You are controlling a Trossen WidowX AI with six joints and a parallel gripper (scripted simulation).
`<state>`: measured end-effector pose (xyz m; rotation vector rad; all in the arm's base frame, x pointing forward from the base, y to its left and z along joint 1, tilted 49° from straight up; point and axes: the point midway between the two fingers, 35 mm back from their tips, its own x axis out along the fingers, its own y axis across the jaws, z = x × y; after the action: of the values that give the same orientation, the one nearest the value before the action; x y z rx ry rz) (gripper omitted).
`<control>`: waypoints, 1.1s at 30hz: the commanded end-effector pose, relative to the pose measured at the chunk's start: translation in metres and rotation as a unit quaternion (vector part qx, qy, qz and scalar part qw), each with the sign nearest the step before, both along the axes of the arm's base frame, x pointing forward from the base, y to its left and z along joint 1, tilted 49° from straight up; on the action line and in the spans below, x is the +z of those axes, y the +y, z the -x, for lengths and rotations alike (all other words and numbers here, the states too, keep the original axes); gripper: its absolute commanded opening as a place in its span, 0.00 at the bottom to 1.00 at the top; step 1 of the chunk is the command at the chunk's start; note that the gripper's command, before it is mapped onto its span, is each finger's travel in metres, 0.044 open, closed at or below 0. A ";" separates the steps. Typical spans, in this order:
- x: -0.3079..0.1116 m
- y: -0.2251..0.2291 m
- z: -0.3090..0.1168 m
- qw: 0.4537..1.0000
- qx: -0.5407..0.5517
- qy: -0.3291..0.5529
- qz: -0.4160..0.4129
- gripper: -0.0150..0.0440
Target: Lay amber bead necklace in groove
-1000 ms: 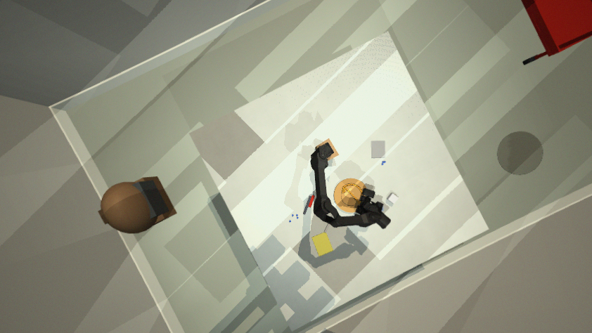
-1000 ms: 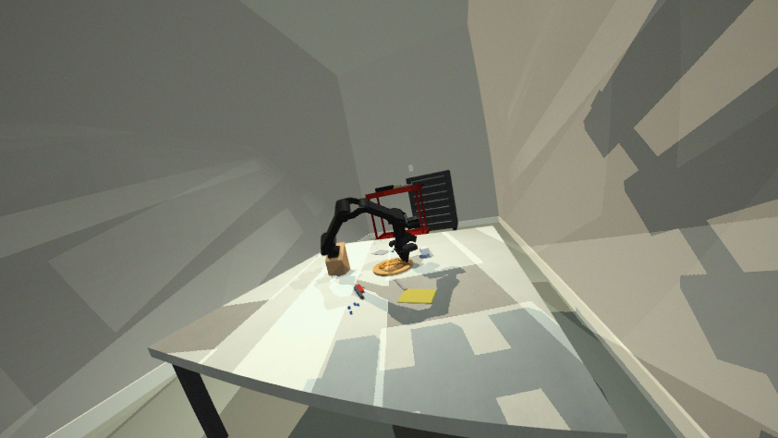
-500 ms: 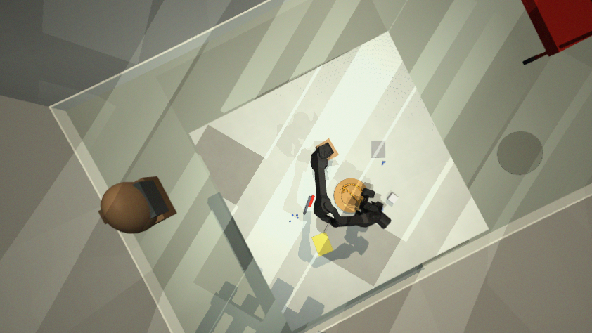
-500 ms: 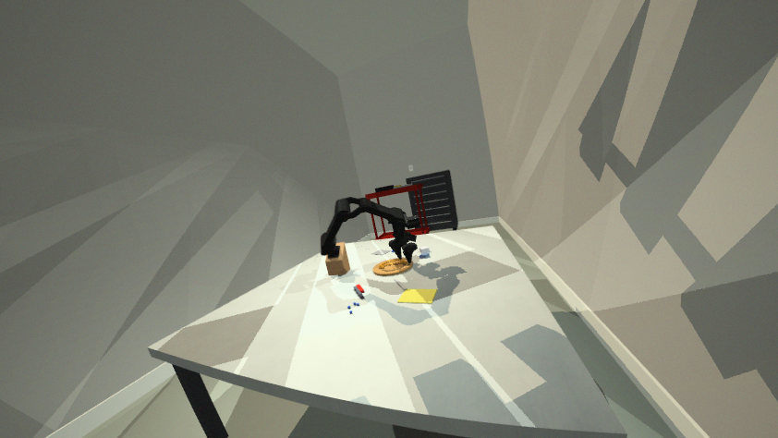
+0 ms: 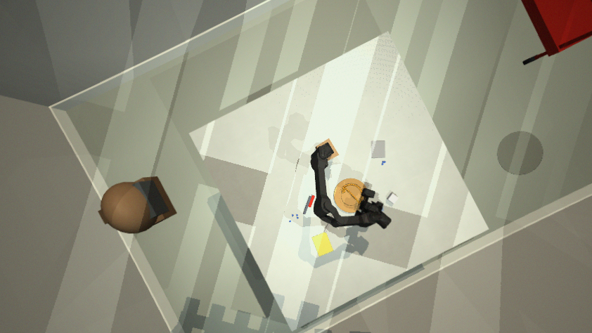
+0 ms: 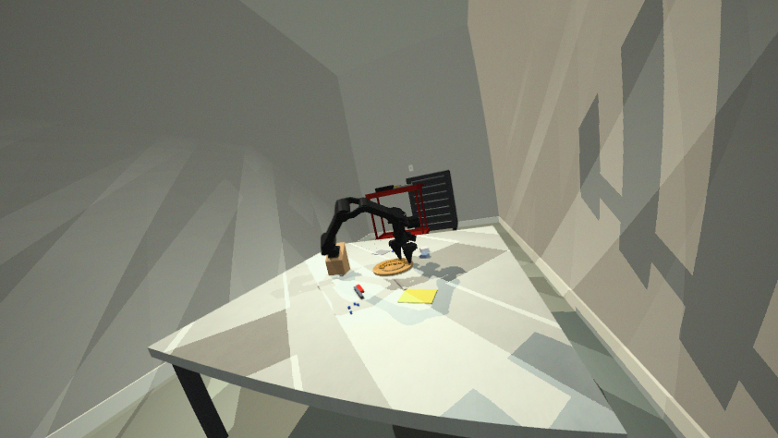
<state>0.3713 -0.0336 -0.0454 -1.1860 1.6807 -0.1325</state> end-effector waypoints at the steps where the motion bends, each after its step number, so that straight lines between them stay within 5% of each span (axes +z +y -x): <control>1: 0.004 0.003 0.001 1.000 -0.005 -0.007 0.002 0.91; 11: 0.021 0.021 0.011 0.998 -0.044 -0.052 0.000 0.47; 33: 0.003 0.000 0.010 0.998 -0.043 -0.052 0.001 0.46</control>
<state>0.3618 -0.0295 -0.0396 -1.0821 1.6403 -0.2432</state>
